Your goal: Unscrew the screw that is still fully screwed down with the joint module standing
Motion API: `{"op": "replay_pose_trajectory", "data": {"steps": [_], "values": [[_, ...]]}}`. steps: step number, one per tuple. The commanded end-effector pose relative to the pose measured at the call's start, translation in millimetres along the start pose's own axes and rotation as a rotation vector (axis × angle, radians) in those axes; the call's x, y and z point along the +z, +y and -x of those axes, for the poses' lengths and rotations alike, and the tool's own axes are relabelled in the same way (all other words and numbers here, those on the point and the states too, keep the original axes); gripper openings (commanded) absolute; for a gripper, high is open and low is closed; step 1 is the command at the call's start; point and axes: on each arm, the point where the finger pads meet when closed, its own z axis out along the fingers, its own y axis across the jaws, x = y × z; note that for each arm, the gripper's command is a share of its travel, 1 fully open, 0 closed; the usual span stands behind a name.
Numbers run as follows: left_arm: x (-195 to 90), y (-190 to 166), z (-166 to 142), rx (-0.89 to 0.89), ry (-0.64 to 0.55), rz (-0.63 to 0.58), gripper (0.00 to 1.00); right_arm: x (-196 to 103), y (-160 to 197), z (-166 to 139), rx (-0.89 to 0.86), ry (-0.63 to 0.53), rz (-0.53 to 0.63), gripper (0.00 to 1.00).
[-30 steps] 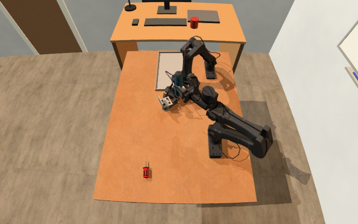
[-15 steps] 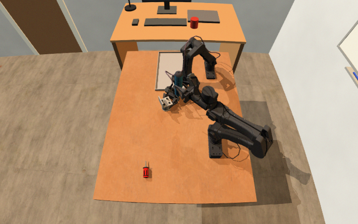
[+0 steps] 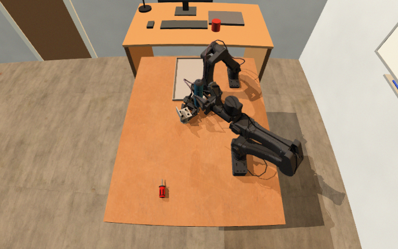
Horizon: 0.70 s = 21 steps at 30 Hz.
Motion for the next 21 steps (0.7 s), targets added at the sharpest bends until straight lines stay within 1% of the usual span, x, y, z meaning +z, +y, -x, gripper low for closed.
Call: {"op": "replay_pose_trajectory", "data": {"steps": [1, 21], "values": [[-3.4, -4.1, 42.0, 0.004, -0.135, -0.014, 0.42, -2.3, 5.7, -15.9, 0.020, 0.044, 0.013, 0.59], [-2.5, -2.7, 36.2, 0.005, -0.120, -0.009, 0.42, -2.3, 5.7, -15.9, 0.020, 0.044, 0.013, 0.59]]}}
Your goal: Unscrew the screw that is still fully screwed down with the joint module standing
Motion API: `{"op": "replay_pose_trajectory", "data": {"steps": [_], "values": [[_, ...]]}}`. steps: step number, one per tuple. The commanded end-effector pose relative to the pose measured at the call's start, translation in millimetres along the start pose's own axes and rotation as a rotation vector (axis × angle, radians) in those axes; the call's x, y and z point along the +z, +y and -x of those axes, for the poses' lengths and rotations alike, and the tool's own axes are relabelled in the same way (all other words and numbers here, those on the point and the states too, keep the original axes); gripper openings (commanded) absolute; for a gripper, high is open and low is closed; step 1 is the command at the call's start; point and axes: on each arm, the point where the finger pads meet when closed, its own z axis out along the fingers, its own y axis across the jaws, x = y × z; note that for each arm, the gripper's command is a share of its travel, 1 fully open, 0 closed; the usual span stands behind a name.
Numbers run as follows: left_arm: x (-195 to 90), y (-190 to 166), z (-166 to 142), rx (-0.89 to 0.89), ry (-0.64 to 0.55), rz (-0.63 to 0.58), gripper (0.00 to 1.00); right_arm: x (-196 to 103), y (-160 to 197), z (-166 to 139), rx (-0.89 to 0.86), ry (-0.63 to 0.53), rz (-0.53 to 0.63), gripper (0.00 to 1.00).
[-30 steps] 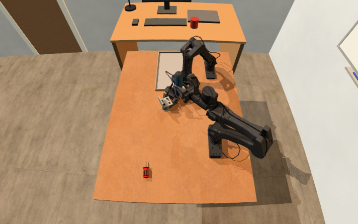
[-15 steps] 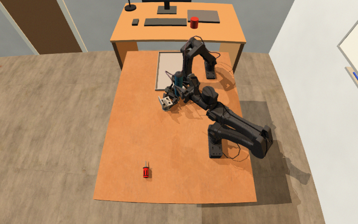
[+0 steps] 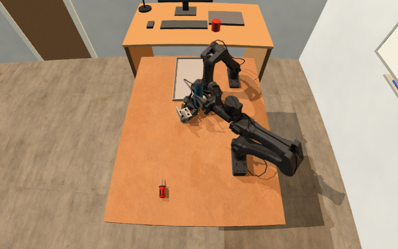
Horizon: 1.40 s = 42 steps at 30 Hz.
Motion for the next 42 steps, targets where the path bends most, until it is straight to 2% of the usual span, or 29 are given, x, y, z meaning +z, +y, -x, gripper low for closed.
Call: {"op": "replay_pose_trajectory", "data": {"steps": [1, 22, 42], "values": [[-2.5, -2.0, 36.3, 0.004, -0.120, -0.007, 0.42, -2.3, 5.7, -15.9, 0.020, 0.044, 0.013, 0.59], [-1.7, -1.1, 32.0, 0.005, -0.107, -0.003, 0.42, -2.3, 5.7, -15.9, 0.020, 0.044, 0.013, 0.59], [20.4, -0.4, 32.1, 0.005, -0.101, -0.003, 0.42, -2.3, 5.7, -15.9, 0.020, 0.044, 0.013, 0.59]]}}
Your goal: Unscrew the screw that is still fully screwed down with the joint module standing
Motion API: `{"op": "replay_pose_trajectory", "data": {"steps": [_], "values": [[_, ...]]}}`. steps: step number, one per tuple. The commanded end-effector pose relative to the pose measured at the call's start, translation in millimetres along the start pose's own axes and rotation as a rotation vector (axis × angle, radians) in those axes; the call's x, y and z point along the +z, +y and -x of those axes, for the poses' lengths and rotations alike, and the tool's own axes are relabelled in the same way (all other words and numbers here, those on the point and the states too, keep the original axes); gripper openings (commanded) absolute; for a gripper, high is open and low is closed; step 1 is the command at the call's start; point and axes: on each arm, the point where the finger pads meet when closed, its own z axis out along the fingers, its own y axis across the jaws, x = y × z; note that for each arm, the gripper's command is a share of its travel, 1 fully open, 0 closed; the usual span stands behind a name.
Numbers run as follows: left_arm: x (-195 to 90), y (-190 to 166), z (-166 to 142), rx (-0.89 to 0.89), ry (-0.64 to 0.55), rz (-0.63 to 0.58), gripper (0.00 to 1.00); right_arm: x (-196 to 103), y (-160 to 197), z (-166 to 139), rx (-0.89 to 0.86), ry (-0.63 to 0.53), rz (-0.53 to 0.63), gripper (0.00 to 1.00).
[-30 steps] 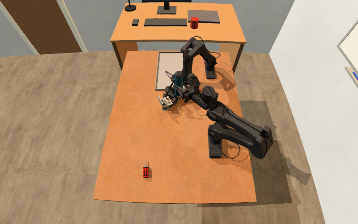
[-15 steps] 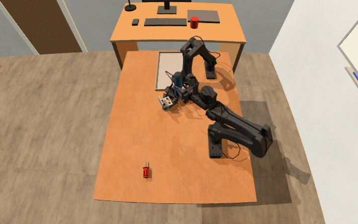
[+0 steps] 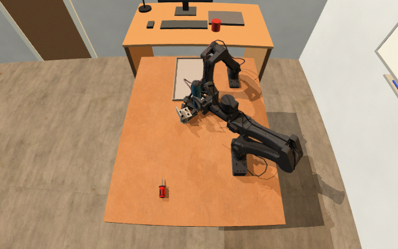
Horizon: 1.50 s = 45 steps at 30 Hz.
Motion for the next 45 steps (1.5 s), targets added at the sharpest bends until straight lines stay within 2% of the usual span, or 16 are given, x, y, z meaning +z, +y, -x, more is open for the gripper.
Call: {"op": "replay_pose_trajectory", "data": {"steps": [1, 45], "values": [[5.4, -0.2, 51.2, 0.004, -0.165, -0.002, 0.42, -2.3, 5.7, -15.9, 0.020, 0.044, 0.013, 0.59], [46.5, 1.7, 53.0, 0.004, -0.165, 0.001, 0.42, -2.3, 5.7, -15.9, 0.020, 0.044, 0.013, 0.59]]}}
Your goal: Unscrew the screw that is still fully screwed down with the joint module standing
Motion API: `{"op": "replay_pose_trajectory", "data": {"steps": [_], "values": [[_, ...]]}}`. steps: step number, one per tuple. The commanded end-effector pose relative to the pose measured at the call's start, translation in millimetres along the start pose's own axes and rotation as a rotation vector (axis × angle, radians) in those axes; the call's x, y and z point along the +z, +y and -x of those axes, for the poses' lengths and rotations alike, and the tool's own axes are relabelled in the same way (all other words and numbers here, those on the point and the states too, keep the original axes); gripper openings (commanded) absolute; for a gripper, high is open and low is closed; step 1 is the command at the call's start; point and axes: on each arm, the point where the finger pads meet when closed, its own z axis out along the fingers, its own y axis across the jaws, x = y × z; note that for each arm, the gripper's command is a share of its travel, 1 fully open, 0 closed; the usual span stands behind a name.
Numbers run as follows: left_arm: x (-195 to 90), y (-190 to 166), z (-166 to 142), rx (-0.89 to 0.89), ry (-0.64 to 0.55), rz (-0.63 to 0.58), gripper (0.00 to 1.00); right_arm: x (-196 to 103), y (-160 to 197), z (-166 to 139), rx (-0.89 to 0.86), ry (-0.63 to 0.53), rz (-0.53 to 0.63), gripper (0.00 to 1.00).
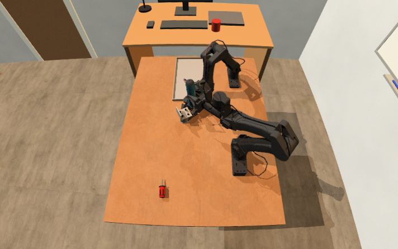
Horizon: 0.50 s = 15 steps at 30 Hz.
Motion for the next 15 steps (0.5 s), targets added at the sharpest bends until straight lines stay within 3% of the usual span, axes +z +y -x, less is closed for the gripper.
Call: {"op": "replay_pose_trajectory", "data": {"steps": [1, 15], "values": [[6.4, 2.2, 71.4, 0.003, -0.211, 0.002, 0.42, -2.3, 5.7, -15.9, 0.020, 0.044, 0.013, 0.59], [21.5, 2.8, 72.8, 0.003, -0.211, 0.002, 0.42, -2.3, 5.7, -15.9, 0.020, 0.044, 0.013, 0.59]]}}
